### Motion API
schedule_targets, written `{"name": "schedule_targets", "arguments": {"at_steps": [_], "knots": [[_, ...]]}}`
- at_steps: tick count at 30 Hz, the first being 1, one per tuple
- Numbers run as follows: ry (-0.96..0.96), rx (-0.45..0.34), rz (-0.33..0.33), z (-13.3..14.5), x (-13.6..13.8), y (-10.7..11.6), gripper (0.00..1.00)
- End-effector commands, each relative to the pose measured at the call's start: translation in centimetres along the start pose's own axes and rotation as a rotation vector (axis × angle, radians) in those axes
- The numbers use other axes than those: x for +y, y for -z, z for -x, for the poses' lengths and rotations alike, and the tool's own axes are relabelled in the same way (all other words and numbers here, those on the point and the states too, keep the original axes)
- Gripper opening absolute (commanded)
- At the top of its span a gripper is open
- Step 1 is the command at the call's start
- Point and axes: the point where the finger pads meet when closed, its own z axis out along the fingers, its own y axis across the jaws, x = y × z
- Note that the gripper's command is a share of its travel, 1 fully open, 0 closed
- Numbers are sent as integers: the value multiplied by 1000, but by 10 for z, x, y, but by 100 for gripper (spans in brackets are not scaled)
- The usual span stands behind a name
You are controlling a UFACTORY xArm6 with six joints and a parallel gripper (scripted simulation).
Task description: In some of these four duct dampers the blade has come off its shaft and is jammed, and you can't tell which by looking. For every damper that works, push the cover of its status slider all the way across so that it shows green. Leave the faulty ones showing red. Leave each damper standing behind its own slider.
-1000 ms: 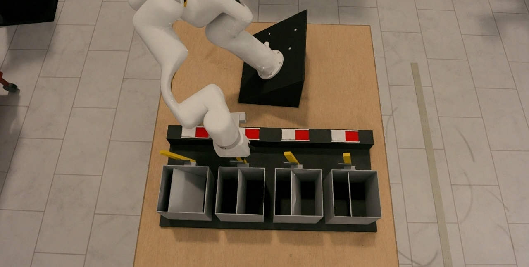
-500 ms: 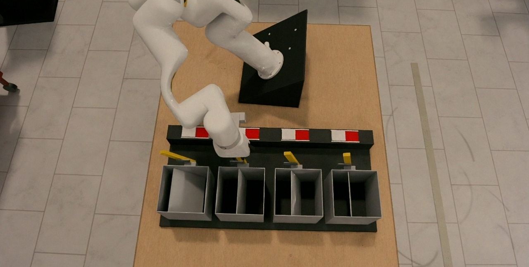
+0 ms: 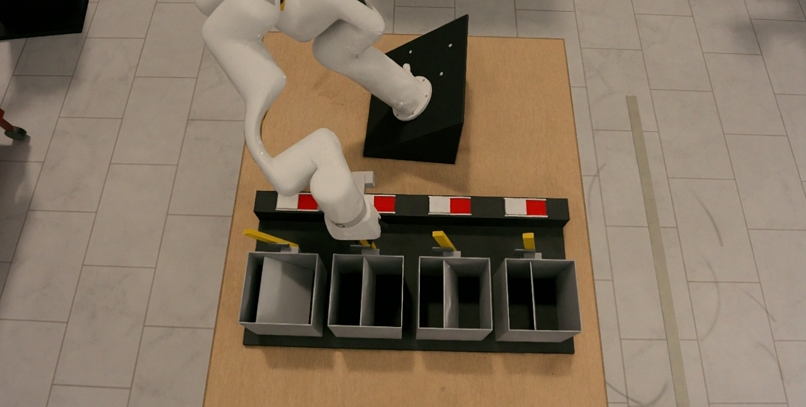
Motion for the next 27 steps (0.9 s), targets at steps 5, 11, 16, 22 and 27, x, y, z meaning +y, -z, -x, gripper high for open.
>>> {"name": "schedule_targets", "arguments": {"at_steps": [5, 11, 16, 22, 27], "knots": [[-1, -3, 6, 1, -1, 1, 19], [-1, -3, 18, 1, -2, 1, 19], [-1, -3, 27, 1, -3, 1, 19], [-1, -3, 54, 1, -5, 1, 19], [-1, -3, 82, 1, -8, 1, 19]]}}
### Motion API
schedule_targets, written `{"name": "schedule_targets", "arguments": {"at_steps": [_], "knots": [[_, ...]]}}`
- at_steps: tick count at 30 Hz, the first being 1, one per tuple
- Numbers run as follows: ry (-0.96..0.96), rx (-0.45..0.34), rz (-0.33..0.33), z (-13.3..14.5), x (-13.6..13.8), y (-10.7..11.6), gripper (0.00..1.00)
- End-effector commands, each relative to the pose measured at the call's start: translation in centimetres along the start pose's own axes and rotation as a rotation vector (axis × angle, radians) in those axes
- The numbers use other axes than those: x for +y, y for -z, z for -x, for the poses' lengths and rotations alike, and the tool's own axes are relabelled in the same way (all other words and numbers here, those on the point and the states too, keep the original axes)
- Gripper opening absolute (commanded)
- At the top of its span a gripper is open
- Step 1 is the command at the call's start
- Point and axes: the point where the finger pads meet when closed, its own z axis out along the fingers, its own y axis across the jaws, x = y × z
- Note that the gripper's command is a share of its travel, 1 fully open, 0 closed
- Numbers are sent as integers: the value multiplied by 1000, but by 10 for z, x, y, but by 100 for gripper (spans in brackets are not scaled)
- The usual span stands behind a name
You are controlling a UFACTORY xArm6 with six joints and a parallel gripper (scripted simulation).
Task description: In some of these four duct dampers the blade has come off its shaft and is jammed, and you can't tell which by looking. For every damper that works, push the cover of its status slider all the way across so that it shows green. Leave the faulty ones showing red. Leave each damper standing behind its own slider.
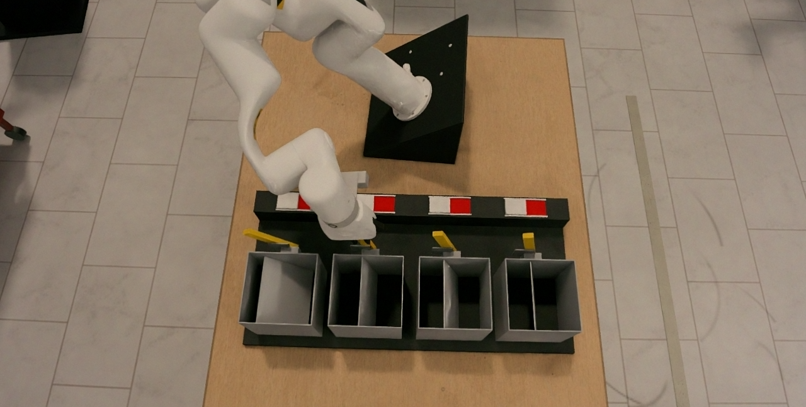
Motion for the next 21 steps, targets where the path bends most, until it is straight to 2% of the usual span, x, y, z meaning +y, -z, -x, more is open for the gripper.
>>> {"name": "schedule_targets", "arguments": {"at_steps": [1, 21], "knots": [[0, -3, 32, 1, -3, 1, 19], [0, -3, 155, 1, -15, 0, 19]]}}
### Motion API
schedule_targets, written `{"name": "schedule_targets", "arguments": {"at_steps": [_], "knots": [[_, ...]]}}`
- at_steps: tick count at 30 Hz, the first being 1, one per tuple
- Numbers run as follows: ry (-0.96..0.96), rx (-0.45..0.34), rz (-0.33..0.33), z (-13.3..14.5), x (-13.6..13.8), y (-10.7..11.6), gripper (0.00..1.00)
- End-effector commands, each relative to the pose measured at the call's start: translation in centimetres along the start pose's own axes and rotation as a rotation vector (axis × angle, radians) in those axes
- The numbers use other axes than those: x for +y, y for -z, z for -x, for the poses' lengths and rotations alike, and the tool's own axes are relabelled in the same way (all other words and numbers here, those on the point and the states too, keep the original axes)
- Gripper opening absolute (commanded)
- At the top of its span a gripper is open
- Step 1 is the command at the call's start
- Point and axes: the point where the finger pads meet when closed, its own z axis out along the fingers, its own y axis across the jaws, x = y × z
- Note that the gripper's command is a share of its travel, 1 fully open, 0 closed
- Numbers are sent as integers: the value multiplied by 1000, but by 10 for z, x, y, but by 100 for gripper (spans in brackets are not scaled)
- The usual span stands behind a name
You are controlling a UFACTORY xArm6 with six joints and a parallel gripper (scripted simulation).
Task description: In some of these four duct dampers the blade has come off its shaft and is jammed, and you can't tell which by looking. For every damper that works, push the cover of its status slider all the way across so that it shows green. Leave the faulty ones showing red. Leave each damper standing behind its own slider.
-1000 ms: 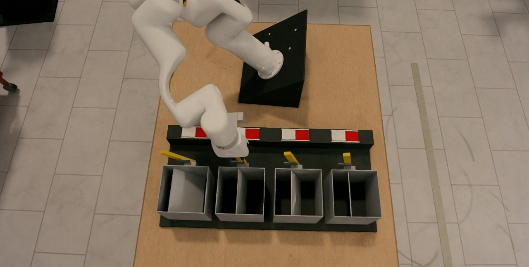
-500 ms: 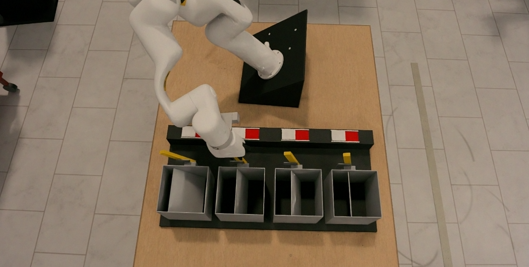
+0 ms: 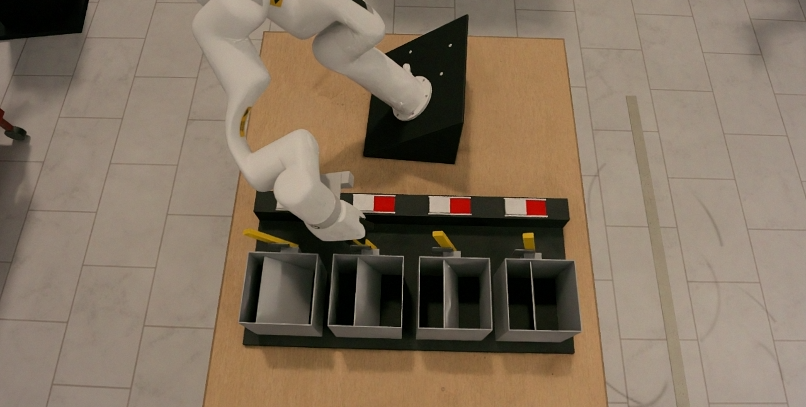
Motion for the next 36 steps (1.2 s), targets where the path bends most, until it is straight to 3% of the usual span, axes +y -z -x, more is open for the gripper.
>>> {"name": "schedule_targets", "arguments": {"at_steps": [1, 15, 36], "knots": [[1, -2, 33, 1, -3, 1, 19], [1, -2, 149, 1, -15, 0, 19], [1, -2, 267, 1, -26, -2, 19]]}}
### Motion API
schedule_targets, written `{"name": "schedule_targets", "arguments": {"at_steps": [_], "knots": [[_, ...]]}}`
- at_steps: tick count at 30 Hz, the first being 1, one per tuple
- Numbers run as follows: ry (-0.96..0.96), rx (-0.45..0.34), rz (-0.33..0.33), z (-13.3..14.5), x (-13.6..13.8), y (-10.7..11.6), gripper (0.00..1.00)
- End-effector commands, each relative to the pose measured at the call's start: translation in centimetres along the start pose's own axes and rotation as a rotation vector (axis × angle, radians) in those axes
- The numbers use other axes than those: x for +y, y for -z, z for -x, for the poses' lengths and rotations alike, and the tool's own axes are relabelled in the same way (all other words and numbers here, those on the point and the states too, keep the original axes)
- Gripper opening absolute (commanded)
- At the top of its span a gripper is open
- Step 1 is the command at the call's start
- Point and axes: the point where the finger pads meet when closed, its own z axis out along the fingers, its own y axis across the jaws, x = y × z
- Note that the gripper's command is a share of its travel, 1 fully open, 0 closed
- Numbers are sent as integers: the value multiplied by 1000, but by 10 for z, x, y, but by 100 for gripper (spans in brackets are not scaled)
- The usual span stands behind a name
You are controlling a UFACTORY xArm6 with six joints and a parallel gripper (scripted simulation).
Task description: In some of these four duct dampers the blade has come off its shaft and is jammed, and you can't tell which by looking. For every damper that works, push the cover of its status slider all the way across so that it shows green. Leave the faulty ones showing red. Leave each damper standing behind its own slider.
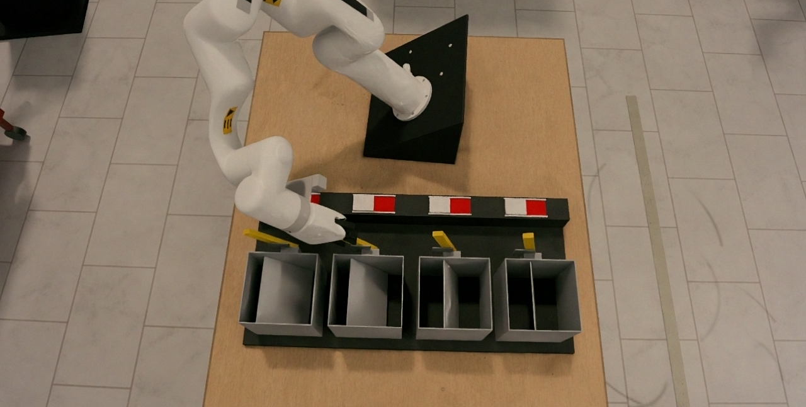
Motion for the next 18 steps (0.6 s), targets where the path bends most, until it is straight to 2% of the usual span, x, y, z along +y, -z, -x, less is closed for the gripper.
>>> {"name": "schedule_targets", "arguments": {"at_steps": [1, 18], "knots": [[2, -2, 27, 1, -2, 1, 19], [2, -2, 85, 1, -8, 1, 19]]}}
